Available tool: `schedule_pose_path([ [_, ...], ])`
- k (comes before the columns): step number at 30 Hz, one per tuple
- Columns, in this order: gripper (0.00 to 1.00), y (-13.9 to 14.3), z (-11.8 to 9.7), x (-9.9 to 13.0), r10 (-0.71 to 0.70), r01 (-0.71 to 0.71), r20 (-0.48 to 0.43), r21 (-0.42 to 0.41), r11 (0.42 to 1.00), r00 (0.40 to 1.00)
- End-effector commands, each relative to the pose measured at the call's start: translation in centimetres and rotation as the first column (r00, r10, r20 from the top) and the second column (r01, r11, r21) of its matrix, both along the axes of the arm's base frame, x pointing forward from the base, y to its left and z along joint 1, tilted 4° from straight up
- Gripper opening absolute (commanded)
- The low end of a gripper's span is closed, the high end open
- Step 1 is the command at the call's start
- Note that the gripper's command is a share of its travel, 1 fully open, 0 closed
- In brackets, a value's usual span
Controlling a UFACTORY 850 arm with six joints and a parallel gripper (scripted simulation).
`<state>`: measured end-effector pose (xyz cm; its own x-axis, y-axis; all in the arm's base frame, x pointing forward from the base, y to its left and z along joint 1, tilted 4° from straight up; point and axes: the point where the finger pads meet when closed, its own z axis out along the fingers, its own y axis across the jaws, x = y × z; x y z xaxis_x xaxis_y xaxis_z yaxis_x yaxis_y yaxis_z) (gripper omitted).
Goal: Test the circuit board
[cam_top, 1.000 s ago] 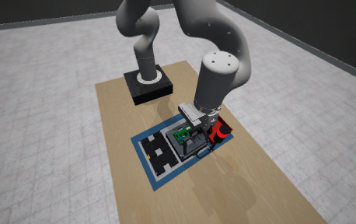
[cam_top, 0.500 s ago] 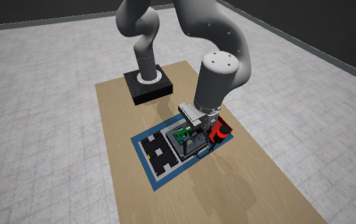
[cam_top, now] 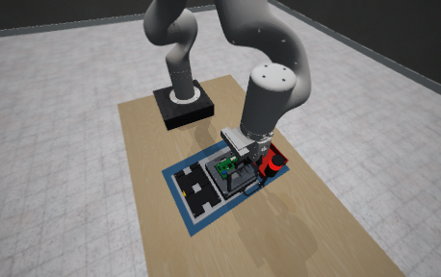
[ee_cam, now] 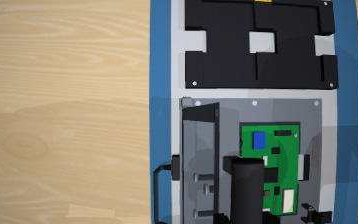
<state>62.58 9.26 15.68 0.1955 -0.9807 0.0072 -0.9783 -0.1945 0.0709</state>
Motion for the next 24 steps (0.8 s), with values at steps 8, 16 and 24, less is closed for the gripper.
schedule_pose_path([
  [8, 0.00, 0.02, 0.11, 0.09, 0.000, 0.000, 0.003, 0.000, 1.000, 1.000],
  [16, 0.00, 0.02, 0.11, 0.09, 0.000, 0.000, 0.003, 0.000, 1.000, 1.000],
  [24, 0.00, 0.08, 0.14, 0.44, 0.000, 0.000, 0.003, 0.000, 1.000, 1.000],
])
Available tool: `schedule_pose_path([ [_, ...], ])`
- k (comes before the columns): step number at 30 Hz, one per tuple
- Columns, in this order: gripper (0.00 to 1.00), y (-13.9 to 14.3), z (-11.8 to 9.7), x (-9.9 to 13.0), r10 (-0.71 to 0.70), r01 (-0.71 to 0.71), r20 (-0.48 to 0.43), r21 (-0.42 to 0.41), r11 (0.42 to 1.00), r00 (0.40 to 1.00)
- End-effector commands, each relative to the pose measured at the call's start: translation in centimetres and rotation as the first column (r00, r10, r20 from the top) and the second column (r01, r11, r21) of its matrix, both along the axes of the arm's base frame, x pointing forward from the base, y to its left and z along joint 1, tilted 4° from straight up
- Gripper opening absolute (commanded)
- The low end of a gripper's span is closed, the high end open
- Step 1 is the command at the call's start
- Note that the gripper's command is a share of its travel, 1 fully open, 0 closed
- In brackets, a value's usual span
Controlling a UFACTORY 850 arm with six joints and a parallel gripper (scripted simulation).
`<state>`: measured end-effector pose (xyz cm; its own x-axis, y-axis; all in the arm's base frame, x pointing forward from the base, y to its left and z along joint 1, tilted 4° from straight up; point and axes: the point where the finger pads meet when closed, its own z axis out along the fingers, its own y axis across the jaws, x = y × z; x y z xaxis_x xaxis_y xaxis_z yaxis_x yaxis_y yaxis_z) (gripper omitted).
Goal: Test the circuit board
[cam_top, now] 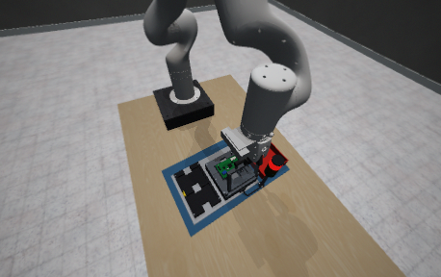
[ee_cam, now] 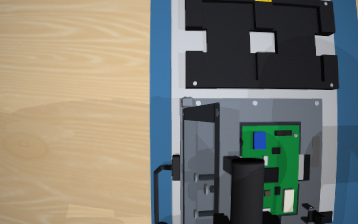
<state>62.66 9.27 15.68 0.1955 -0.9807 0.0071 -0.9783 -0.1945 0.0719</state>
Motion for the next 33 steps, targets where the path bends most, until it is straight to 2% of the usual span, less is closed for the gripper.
schedule_pose_path([
  [1, 0.00, 0.1, 0.1, 0.5, 0.000, 0.000, 0.004, 0.001, 1.000, 1.000],
  [14, 0.00, 0.9, 0.0, 4.5, 0.000, 0.000, 0.004, 0.001, 1.000, 1.000],
  [22, 0.00, 1.1, -0.1, 5.5, 0.000, 0.000, 0.004, 0.001, 1.000, 1.000],
  [33, 0.00, 1.1, -0.1, 5.6, 0.000, 0.000, 0.004, 0.001, 1.000, 1.000],
])
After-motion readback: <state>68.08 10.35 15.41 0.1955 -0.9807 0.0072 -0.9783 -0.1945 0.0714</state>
